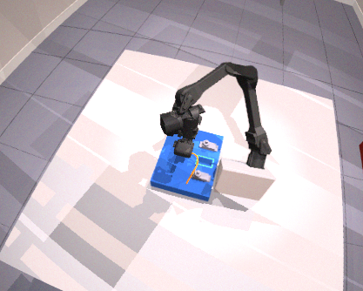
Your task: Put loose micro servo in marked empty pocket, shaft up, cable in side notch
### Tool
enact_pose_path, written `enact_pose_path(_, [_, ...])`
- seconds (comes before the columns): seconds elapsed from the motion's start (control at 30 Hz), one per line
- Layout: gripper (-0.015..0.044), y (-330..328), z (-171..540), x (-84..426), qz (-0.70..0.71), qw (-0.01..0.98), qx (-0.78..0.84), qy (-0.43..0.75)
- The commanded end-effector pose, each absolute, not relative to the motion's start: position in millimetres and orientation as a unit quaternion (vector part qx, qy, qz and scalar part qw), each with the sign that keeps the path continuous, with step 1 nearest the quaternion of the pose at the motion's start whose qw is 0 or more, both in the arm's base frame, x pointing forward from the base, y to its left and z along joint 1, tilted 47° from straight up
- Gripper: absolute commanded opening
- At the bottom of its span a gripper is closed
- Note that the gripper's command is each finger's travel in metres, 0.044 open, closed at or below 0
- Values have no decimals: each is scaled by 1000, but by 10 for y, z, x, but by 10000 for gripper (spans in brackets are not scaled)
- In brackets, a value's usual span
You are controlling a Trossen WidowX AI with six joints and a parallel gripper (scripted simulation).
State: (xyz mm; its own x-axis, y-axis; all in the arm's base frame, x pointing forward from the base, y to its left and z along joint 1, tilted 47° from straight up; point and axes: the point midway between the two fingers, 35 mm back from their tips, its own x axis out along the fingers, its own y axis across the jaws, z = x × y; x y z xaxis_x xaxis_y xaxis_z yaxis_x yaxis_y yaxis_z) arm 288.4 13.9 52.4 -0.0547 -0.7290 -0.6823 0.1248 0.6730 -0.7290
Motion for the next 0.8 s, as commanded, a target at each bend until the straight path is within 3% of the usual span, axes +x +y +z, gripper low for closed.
enact_pose_path(0.0, [0, 189, 530, 2756, -326, 651, -232, 645])
enact_pose_path(0.77, [0, 279, 464, 1928, -325, 649, -233, 647])
